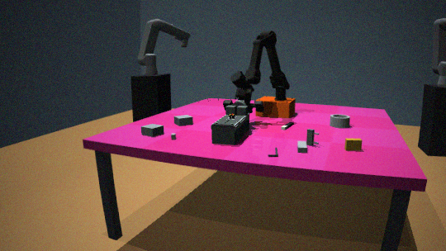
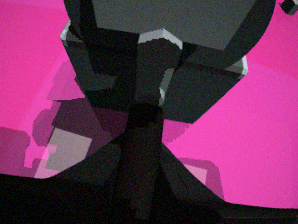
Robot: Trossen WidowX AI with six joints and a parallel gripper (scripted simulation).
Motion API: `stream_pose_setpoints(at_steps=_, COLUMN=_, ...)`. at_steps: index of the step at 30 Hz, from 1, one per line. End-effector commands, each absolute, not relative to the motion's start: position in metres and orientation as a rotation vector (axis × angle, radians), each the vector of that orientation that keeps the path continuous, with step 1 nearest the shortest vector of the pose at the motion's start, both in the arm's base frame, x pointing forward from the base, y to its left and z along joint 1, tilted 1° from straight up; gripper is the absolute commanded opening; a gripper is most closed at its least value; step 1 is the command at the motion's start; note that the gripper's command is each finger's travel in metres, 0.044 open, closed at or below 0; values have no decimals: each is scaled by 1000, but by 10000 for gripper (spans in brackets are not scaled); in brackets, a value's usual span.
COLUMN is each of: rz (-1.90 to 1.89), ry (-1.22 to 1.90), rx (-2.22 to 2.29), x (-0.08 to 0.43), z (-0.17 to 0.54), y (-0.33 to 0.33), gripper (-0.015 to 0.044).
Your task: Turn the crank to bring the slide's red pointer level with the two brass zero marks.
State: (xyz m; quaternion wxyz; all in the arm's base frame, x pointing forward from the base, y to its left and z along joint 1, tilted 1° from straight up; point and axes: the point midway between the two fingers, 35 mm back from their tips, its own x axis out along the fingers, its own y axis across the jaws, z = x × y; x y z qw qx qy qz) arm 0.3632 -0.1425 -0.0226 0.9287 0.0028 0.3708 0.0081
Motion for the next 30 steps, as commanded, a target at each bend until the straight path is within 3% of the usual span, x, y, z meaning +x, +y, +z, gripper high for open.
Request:
stream_pose_setpoints(at_steps=1, rz=-7, ry=763, rx=-2, x=363, z=-22, y=-152, gripper=0)
stream_pose_setpoints(at_steps=30, rz=-7, ry=763, rx=-2, x=364, z=-20, y=-156, gripper=0)
